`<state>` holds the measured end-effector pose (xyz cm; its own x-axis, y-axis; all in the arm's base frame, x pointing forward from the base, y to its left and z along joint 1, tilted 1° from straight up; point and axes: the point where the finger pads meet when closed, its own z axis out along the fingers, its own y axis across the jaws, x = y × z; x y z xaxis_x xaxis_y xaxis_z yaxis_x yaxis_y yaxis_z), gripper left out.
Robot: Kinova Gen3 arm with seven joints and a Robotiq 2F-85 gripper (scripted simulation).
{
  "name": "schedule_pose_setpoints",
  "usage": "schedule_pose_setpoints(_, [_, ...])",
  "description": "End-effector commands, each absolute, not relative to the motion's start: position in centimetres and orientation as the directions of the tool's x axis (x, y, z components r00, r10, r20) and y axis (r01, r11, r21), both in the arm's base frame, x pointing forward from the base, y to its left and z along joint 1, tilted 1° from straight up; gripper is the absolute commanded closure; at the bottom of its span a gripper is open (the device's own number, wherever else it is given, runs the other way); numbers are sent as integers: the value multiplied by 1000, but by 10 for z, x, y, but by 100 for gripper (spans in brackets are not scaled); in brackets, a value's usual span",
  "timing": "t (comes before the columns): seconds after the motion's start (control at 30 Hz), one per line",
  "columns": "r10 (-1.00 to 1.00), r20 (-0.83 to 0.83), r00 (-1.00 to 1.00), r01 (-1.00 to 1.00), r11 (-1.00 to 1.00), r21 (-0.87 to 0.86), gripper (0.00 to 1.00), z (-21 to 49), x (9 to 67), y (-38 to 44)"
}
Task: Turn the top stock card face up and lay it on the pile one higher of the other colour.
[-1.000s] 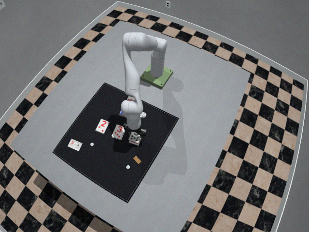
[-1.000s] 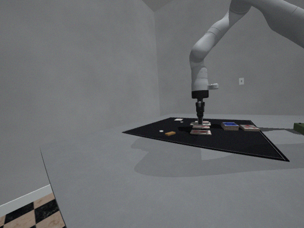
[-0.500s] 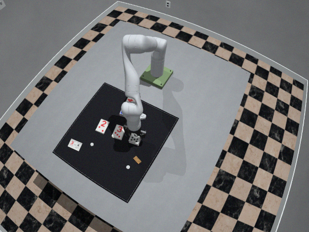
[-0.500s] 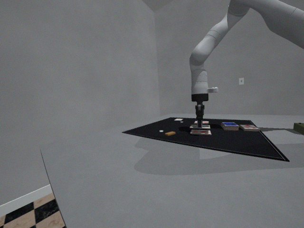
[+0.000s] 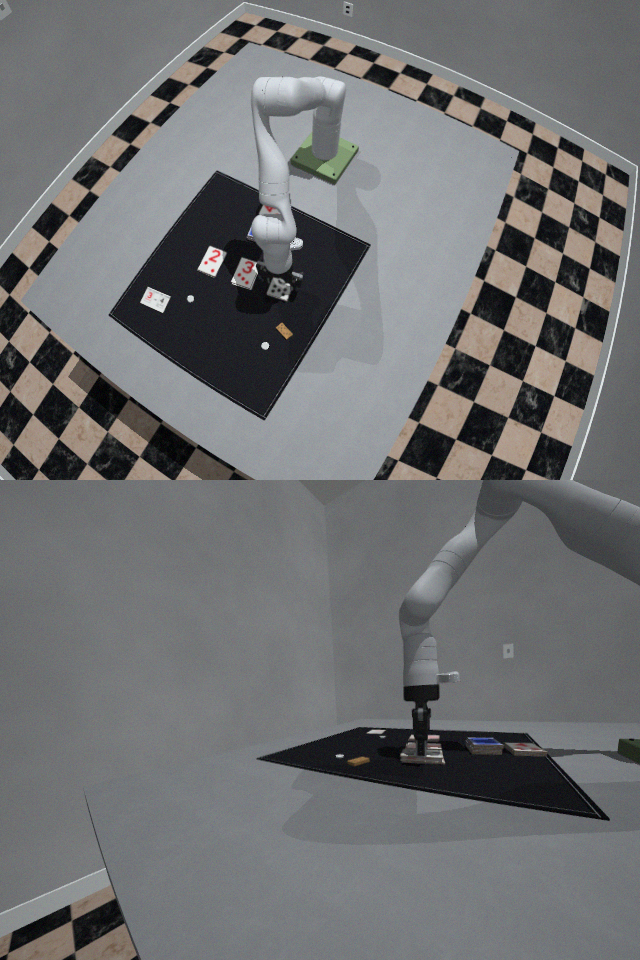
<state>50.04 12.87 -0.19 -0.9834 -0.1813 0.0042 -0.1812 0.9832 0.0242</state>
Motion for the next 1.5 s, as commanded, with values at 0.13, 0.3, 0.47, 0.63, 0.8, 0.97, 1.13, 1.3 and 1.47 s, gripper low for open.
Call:
schedule_pose_setpoints(0.13, [-181,3,-983,-181,983,24,28,-2,501,129])
schedule_pose_setpoints(0.3, [-181,3,-983,-181,983,24,28,-2,501,129])
schedule_pose_setpoints(0.47, [-181,3,-983,-181,983,24,28,-2,501,129])
schedule_pose_setpoints(0.63, [-181,3,-983,-181,983,24,28,-2,501,129])
schedule_pose_setpoints(0.8, [-181,3,-983,-181,983,24,28,-6,501,129])
schedule_pose_setpoints(0.97, [-181,3,-983,-181,983,24,28,-7,501,129])
schedule_pose_setpoints(1.13, [-181,3,-983,-181,983,24,28,-7,501,129])
schedule_pose_setpoints(1.3, [-181,3,-983,-181,983,24,28,-7,501,129])
schedule_pose_setpoints(1.47, [-181,3,-983,-181,983,24,28,-7,501,129])
